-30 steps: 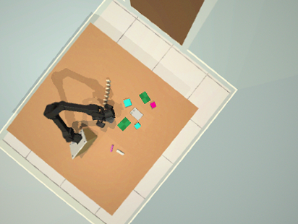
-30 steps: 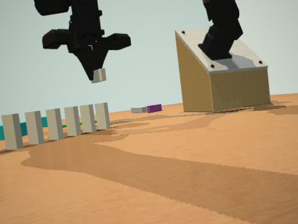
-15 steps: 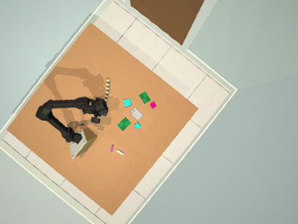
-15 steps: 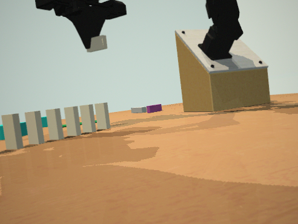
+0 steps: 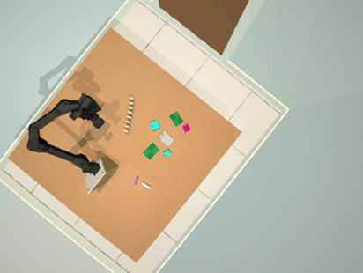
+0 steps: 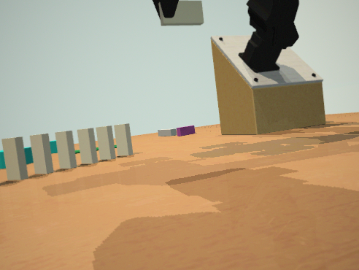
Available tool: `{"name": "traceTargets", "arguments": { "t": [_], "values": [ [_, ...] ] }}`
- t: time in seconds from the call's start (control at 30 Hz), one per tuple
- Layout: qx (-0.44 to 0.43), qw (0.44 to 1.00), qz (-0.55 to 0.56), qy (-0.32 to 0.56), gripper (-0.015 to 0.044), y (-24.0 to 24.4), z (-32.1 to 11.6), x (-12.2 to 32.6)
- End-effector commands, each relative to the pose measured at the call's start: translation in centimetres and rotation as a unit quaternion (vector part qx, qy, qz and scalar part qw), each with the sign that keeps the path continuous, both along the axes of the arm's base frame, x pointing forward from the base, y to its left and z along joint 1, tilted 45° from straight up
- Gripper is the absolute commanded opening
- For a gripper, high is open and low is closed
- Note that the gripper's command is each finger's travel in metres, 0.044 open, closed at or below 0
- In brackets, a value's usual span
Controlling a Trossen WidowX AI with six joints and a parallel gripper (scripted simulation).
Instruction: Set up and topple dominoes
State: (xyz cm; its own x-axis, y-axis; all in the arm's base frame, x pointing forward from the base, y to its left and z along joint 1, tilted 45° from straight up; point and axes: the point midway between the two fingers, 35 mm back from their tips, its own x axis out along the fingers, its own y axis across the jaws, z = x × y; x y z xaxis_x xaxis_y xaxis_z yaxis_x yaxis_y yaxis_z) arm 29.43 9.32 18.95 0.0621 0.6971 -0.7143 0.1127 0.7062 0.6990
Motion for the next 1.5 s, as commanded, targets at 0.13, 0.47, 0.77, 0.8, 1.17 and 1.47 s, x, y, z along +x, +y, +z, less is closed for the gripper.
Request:
{"name": "traceTargets", "arguments": {
  "t": [0.13, 0.47, 0.77, 0.8, 1.17, 1.47],
  "values": [
    [-0.027, 0.999, 0.019, -0.022, 0.0029, 0.5, -1.0, -0.1],
    [-0.130, 0.987, 0.018, -0.094, 0.0029, 1.5, -4.7, 1.2],
    [-0.200, 0.965, -0.006, -0.171, 0.0029, 2.4, -6.8, 2.6],
    [-0.207, 0.962, -0.011, -0.180, 0.0029, 2.6, -6.9, 2.7],
    [-0.254, 0.923, -0.072, -0.280, 0.0029, 3.9, -7.7, 3.9],
    [-0.262, 0.885, -0.142, -0.358, 0.0029, 4.9, -7.1, 4.1]
  ]
}}
